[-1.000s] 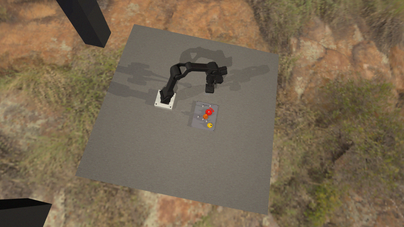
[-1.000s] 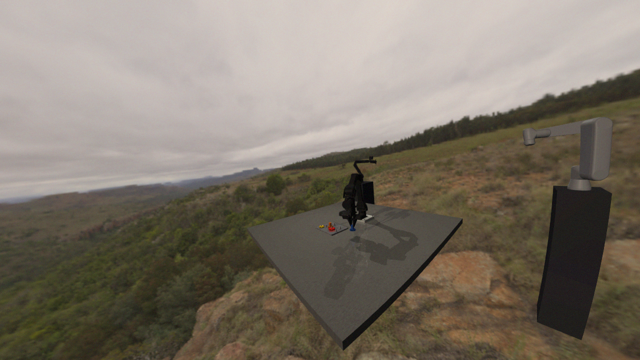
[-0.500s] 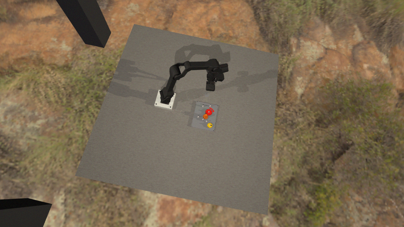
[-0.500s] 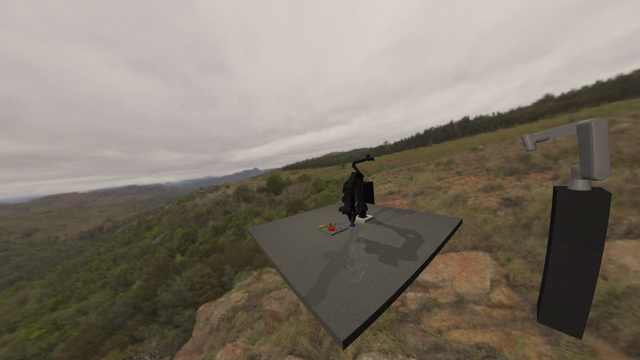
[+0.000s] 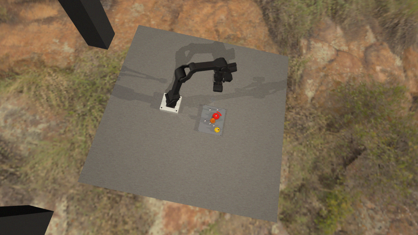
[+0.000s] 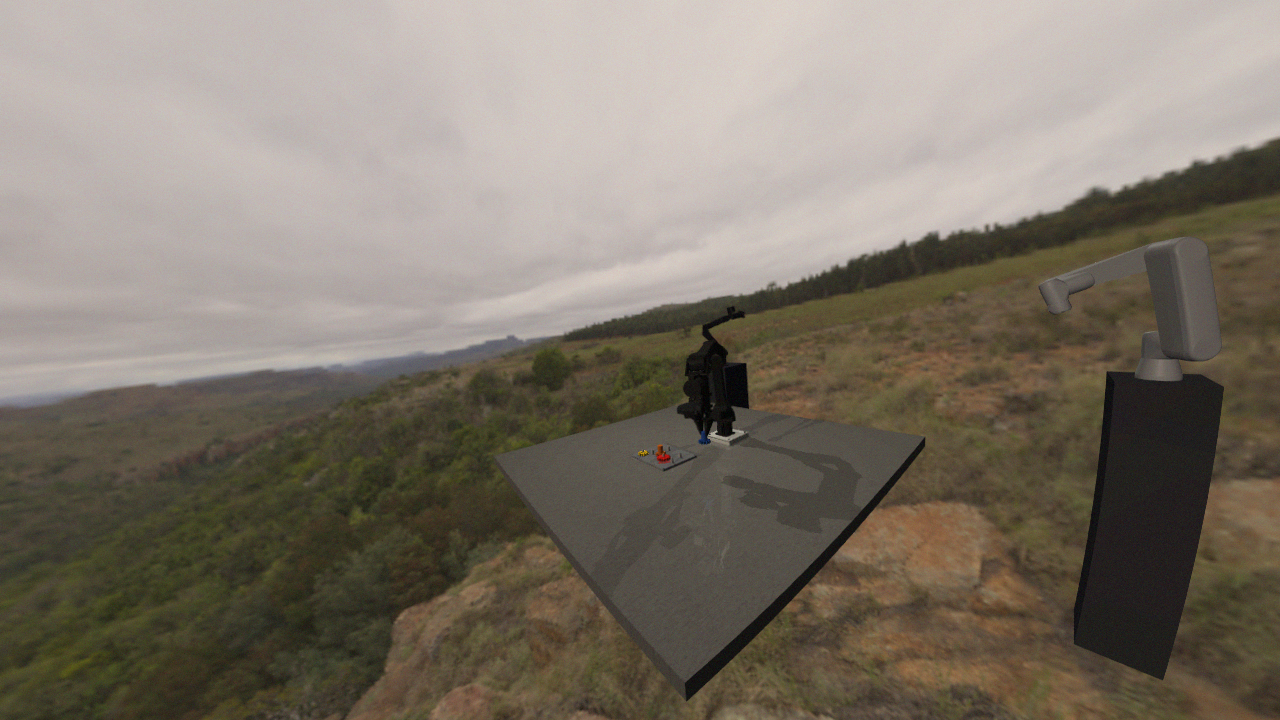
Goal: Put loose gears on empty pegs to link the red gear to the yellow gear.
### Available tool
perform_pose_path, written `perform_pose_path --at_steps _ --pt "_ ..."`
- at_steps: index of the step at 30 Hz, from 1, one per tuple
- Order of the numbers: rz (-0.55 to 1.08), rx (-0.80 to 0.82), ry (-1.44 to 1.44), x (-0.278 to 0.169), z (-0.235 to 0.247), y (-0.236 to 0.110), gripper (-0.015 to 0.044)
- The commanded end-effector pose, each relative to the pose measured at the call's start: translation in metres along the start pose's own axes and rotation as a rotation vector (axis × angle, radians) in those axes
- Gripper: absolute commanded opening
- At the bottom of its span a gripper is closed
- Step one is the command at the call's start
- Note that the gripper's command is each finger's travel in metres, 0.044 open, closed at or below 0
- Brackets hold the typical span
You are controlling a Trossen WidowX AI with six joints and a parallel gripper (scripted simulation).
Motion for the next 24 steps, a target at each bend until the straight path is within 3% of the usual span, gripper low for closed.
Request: perform_pose_path --at_steps 1,14,24 --pt "0.002 0.001 0.003 -0.001 0.0 -0.008 0.0" --pt "0.002 0.0 0.005 -0.007 -0.003 -0.036 0.0" --pt "0.001 -0.003 0.017 0.001 -0.017 -0.033 0.0"
Point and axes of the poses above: the point midway between the two fingers, 35 mm back from their tips, its own y axis out along the fingers, its own z axis across the jaws, x = y × z, the point moved 2 cm from there along -y, back along the fingers, and after that the axes turned 7 degrees about y, right-handed, at the moved point
